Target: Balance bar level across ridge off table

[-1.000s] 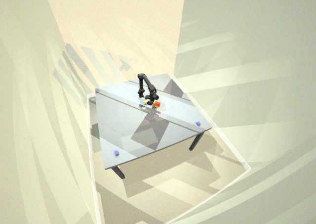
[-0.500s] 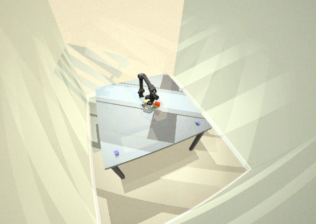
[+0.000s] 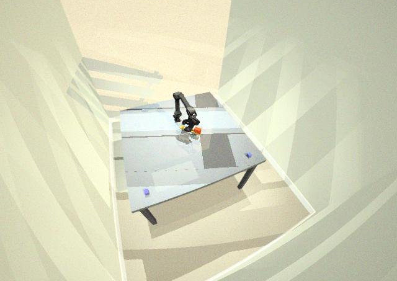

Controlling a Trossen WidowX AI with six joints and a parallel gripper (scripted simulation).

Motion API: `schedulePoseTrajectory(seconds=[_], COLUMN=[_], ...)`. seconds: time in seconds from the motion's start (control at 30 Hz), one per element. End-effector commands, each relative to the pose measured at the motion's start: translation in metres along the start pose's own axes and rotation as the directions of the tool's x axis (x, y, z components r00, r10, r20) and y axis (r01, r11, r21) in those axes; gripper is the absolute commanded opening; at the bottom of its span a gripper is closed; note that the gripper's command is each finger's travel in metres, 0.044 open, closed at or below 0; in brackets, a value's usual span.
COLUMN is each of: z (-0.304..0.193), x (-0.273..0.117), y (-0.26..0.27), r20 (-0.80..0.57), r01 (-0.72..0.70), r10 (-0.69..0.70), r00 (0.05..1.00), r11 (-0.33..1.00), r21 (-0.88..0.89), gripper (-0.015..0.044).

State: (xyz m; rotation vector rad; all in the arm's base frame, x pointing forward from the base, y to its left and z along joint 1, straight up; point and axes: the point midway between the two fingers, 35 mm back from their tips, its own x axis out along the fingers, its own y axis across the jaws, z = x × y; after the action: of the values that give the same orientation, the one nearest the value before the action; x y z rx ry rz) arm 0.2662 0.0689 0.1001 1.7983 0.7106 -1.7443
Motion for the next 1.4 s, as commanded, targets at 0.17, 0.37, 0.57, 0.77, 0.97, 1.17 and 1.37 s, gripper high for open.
schedulePoseTrajectory(seconds=[0.17,0.37,0.57,0.77,0.97,1.17,1.37], z=[0.0,0.0,0.0,0.0,0.0,0.0,0.0], x=[0.0,0.0,0.0,0.0,0.0,0.0,0.0], y=[0.0,0.0,0.0,0.0,0.0,0.0,0.0], r20=[0.0,0.0,0.0,0.0,0.0,0.0,0.0], r01=[0.0,0.0,0.0,0.0,0.0,0.0,0.0], r10=[0.0,0.0,0.0,0.0,0.0,0.0,0.0], r00=[1.0,1.0,1.0,1.0,1.0,1.0,1.0], r11=[1.0,1.0,1.0,1.0,1.0,1.0,1.0], r21=[0.0,0.0,0.0,0.0,0.0,0.0,0.0], gripper=[0.017,0.0172,0.0173,0.0185,0.0185,0.0264,0.0421])
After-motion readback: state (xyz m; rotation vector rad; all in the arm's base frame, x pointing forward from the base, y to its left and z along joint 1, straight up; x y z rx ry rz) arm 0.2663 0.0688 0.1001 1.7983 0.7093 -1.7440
